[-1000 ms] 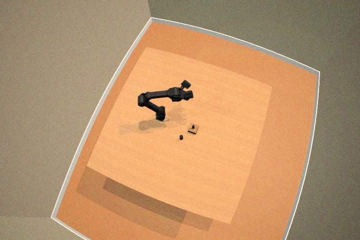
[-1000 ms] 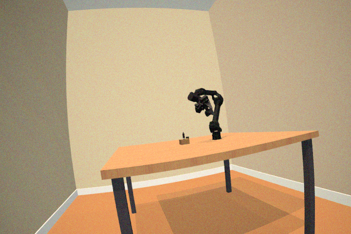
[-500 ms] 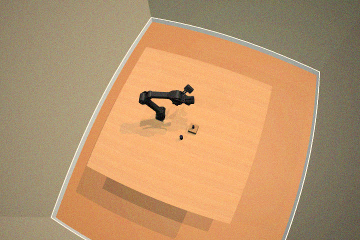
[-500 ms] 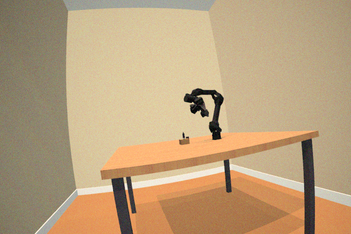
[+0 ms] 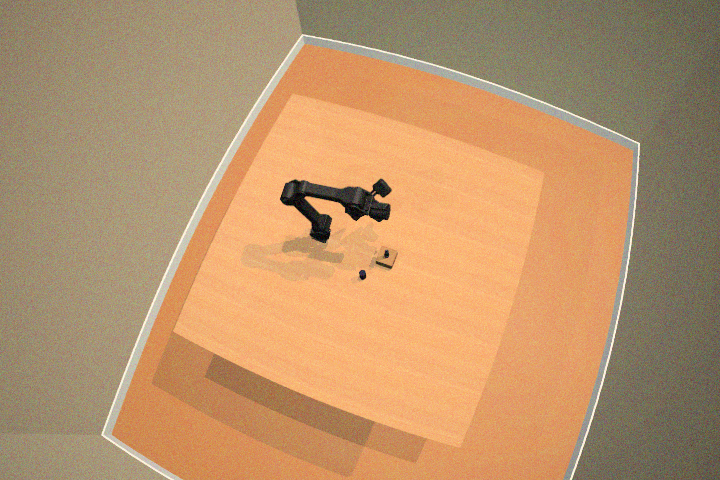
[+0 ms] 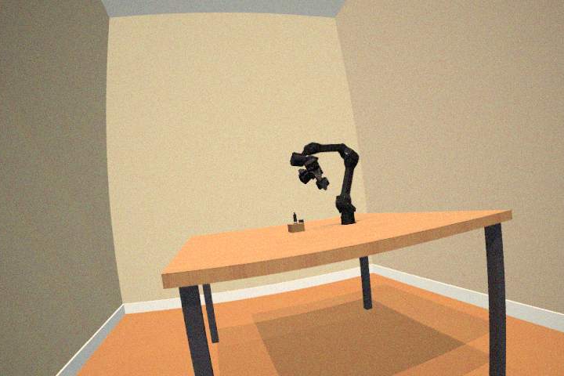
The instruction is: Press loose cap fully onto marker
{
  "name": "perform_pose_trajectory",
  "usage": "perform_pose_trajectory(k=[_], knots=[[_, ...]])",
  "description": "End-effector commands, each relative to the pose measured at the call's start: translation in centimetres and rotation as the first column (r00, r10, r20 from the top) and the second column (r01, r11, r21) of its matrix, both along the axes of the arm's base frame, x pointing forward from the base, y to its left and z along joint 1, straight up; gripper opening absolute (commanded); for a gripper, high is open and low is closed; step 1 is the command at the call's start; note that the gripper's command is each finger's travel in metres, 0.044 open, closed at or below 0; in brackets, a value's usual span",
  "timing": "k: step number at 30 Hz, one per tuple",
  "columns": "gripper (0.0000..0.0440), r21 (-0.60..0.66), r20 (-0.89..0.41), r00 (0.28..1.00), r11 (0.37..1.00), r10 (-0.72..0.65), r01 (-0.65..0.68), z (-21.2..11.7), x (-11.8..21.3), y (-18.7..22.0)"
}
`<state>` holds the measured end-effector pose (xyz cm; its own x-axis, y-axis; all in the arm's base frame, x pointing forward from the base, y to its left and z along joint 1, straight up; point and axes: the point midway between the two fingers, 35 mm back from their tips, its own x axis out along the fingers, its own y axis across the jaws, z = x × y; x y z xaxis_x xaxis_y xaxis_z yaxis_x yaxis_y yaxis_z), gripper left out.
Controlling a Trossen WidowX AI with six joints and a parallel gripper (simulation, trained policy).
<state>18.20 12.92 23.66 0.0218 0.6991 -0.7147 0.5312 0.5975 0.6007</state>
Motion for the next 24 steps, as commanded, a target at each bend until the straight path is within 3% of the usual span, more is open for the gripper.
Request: perform_pose_trajectory(k=[1, 24], knots=[[0.0328, -0.02, 0.003, 1.0, 1.0, -0.021, 0.021, -0.2, 0.7, -0.8], [0.0327, -0.156, 0.029, 0.987, 0.974, -0.159, 0.161, -1.2, 3.9, -6.9]])
